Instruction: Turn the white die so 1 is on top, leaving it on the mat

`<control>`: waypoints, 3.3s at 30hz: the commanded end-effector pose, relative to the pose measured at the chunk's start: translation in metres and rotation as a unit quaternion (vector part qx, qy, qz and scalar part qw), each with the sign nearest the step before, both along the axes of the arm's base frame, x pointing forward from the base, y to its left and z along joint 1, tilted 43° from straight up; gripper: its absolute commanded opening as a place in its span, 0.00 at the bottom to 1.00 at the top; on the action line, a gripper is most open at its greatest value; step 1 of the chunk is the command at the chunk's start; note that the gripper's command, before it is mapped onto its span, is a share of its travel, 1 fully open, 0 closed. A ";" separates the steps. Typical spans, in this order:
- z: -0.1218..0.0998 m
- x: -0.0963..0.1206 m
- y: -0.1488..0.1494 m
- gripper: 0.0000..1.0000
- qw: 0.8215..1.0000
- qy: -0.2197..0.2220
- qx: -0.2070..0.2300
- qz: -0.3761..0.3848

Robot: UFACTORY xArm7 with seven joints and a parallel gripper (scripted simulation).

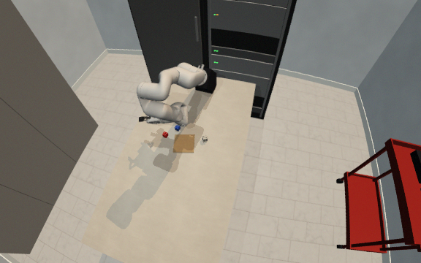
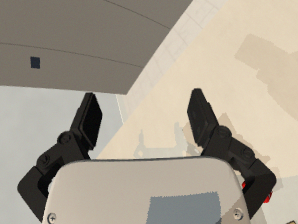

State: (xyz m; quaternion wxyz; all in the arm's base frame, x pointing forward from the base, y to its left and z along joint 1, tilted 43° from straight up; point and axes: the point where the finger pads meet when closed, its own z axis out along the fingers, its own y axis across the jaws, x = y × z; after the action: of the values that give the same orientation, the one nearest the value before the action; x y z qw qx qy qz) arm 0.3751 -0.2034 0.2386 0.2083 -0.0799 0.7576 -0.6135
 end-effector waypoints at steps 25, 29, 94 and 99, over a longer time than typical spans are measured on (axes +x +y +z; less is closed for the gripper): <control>0.014 -0.036 -0.023 1.00 0.996 -0.008 0.052 -0.071; 0.015 -0.048 -0.028 1.00 0.993 -0.014 0.077 -0.091; -0.023 -0.101 -0.006 1.00 0.912 -0.102 0.365 -0.157; -0.023 -0.101 -0.006 1.00 0.912 -0.102 0.365 -0.157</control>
State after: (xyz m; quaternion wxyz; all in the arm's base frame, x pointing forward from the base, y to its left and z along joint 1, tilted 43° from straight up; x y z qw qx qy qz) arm 0.2748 -0.2089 0.2154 0.2010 0.1848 0.9052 -0.3258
